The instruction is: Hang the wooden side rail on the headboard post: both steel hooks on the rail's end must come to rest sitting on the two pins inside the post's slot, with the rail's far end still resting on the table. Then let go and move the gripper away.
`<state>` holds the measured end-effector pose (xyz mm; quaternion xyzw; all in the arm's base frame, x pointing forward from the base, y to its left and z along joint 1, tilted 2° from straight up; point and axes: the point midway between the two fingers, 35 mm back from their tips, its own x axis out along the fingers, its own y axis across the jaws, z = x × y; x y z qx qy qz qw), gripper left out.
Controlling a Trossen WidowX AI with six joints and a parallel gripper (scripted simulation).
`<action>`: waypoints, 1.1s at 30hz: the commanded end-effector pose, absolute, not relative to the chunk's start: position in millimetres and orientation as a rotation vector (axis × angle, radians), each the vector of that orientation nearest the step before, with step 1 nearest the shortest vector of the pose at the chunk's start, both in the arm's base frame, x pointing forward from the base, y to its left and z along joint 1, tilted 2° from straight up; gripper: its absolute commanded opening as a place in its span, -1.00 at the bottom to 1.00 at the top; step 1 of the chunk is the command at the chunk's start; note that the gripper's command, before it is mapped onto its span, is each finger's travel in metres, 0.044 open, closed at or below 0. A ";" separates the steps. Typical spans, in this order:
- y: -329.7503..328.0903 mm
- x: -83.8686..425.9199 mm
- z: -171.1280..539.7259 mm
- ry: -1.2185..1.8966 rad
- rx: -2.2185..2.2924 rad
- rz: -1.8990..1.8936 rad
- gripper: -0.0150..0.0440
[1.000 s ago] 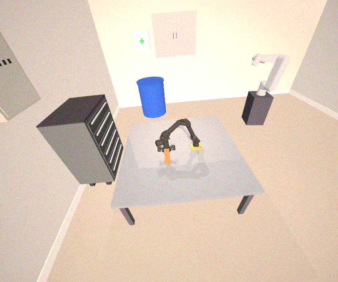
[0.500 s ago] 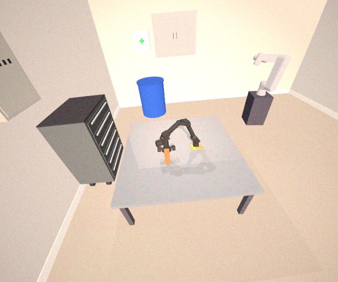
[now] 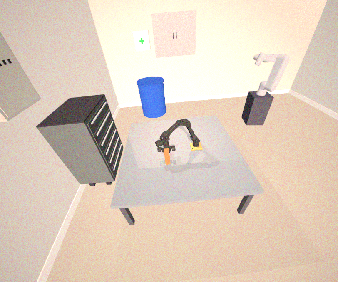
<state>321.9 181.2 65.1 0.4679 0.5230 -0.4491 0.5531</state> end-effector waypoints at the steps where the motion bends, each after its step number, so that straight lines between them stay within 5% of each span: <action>1: 181.9 322.4 64.5 1.239 1.110 -1.059 -0.49; 29: 181.9 322.6 60.0 1.239 1.110 -1.059 -0.49; 33: 181.1 321.8 61.2 1.237 1.106 -1.062 -0.14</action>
